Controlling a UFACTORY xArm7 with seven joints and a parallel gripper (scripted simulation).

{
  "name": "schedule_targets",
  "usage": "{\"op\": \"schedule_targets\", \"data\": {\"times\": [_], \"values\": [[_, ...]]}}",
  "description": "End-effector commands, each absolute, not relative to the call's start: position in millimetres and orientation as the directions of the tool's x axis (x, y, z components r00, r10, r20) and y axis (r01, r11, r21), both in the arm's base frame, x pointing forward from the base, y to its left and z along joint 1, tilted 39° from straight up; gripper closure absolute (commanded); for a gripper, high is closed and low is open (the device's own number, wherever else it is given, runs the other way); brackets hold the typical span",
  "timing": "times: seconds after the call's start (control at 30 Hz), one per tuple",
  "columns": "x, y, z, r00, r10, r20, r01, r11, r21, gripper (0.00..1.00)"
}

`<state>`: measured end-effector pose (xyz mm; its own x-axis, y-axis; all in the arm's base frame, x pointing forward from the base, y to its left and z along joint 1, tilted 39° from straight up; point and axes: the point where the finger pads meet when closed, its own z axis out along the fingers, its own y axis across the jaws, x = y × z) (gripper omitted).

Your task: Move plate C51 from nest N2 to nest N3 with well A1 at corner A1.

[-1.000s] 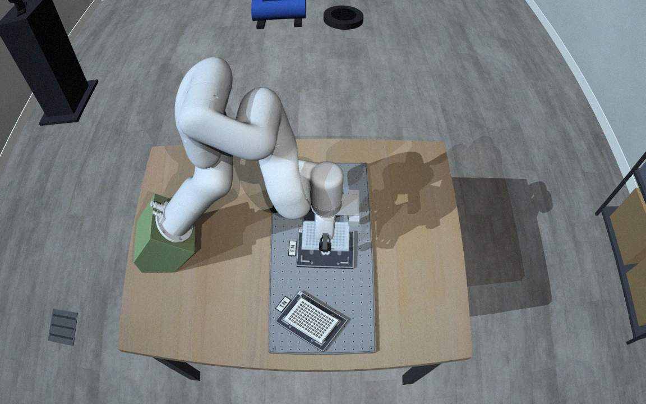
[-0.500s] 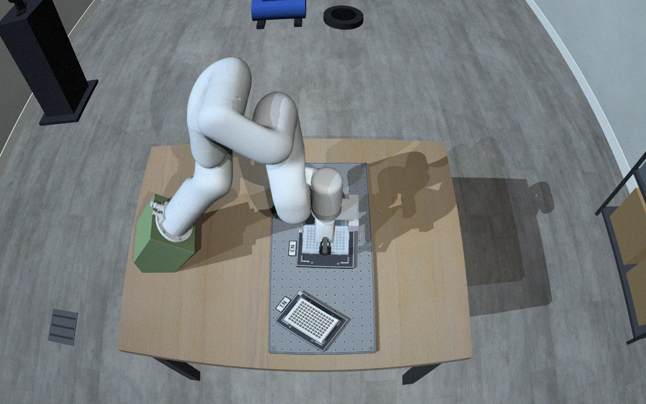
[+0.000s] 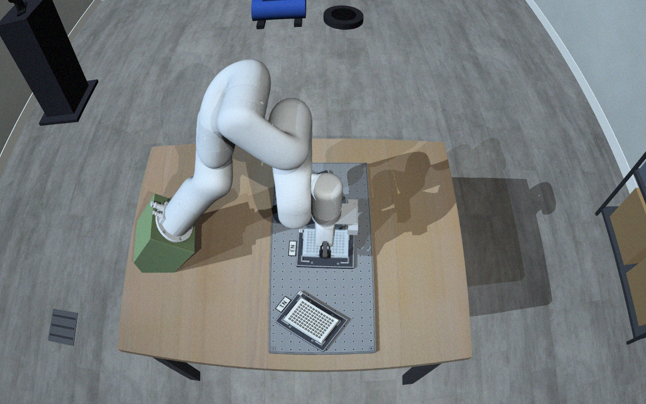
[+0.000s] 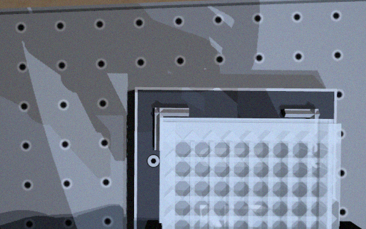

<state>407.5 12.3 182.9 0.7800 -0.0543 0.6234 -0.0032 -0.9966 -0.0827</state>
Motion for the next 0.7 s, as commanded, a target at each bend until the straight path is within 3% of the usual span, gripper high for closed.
{"op": "schedule_targets", "data": {"times": [0.0, 0.67], "values": [[411.9, 12.7, 178.9, 0.779, -0.054, 0.625, -0.003, -0.997, -0.083, 1.0], [415.3, 13.0, 174.7, 0.779, -0.054, 0.625, -0.003, -0.997, -0.083, 1.0]]}}
